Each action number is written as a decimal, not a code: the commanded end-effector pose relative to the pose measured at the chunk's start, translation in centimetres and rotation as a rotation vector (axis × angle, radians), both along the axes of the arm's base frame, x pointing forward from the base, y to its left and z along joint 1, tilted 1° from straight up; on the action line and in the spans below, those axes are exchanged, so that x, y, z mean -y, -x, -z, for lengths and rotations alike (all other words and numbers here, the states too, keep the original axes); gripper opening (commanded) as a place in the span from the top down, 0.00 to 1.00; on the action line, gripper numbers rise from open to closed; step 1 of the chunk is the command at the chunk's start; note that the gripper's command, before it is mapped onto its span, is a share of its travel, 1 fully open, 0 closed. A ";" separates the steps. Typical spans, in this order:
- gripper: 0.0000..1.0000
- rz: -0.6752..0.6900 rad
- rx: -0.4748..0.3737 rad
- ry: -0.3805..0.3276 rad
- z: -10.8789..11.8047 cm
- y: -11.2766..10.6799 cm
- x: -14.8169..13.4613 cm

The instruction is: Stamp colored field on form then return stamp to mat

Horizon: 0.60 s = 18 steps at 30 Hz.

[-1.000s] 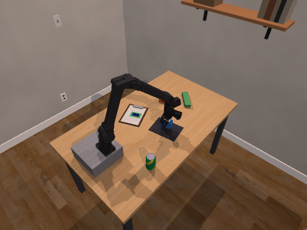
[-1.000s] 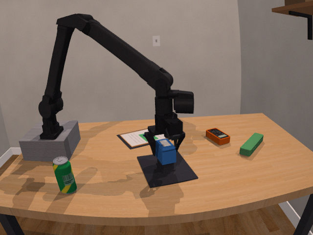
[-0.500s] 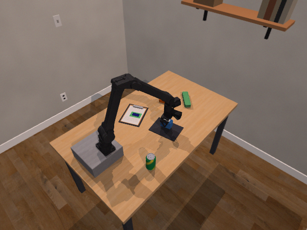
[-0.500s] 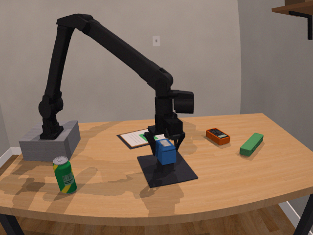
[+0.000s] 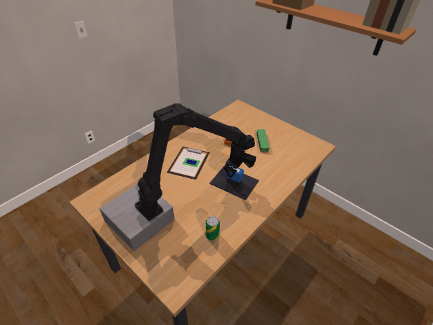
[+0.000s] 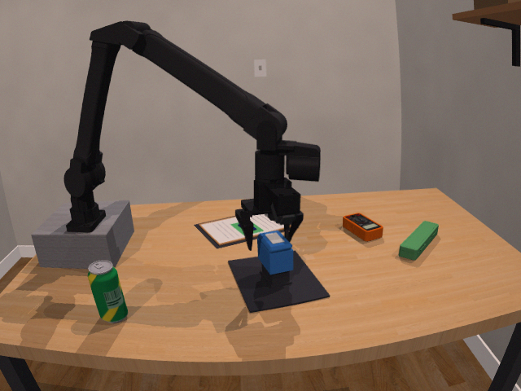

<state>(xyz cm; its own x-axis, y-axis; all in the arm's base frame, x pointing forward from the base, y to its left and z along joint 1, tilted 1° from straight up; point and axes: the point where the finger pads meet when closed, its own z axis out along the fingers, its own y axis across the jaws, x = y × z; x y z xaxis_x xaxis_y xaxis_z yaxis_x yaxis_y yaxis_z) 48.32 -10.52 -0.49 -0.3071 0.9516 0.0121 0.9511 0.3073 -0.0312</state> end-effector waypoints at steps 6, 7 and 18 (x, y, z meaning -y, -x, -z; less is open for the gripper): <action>0.14 -0.008 0.074 0.013 -8.3 -3.1 0.2; 0.14 -0.008 0.074 0.013 -8.3 -3.1 0.2; 0.14 -0.008 0.100 0.019 -9.4 -2.5 0.1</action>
<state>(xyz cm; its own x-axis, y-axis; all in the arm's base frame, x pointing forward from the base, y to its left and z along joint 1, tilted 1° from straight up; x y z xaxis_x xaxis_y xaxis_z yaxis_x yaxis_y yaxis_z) 49.40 -10.76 6.06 -0.3072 0.9516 -0.0054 0.9516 0.3072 -0.0011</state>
